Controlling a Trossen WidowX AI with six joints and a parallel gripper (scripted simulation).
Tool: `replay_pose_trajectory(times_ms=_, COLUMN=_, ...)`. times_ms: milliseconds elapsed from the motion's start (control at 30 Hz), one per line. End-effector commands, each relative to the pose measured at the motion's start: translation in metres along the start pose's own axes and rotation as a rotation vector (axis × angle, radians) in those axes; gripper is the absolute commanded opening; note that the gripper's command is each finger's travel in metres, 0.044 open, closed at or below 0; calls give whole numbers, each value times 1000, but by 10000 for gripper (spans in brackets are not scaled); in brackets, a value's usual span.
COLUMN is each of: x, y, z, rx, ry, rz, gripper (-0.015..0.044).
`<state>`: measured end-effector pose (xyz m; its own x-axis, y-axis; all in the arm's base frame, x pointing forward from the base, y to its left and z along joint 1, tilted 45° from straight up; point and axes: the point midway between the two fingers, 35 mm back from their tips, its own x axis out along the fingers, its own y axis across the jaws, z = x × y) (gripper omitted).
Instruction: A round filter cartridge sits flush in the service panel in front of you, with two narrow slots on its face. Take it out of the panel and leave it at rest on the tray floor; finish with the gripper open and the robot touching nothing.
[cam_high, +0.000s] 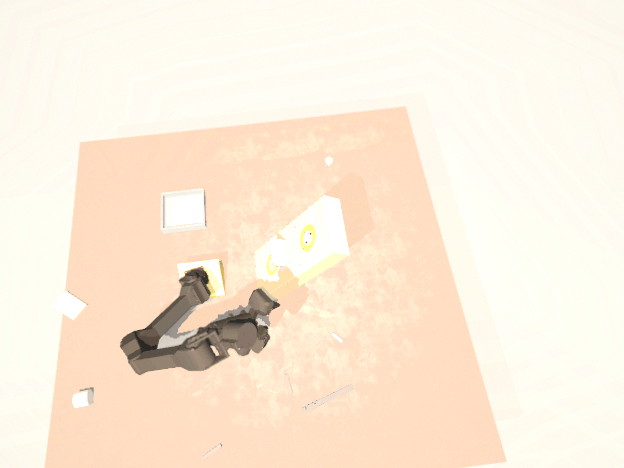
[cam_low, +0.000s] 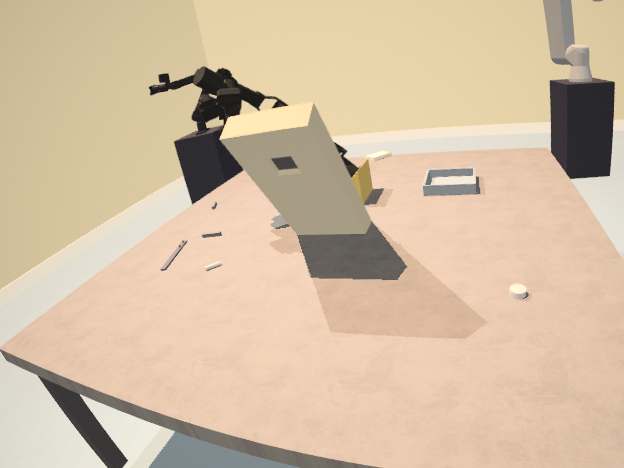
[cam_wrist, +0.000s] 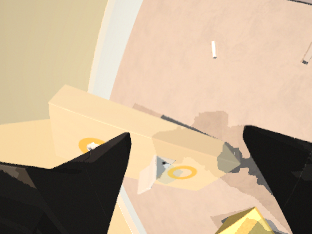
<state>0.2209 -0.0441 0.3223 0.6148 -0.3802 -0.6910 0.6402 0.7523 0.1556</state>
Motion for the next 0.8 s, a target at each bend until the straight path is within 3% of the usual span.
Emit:
replay_pose_trajectory(times_ms=0, x=1, y=1, z=0, rx=-13, ry=-1, rz=0, gripper=374)
replay_pose_trajectory(times_ms=100, x=13, y=17, z=-3, rx=-215, ry=-10, rz=-5, gripper=295)
replay_pose_trajectory(times_ms=333, x=52, y=75, z=-28, rx=-1053, ry=-47, rz=-68, gripper=116)
replay_pose_trajectory(times_ms=467, x=67, y=99, z=-47, rx=-1501, ry=-57, rz=-128, gripper=116)
replay_pose_trajectory(times_ms=767, x=82, y=126, z=-76, rx=-2055, ry=-55, rz=-222, gripper=116)
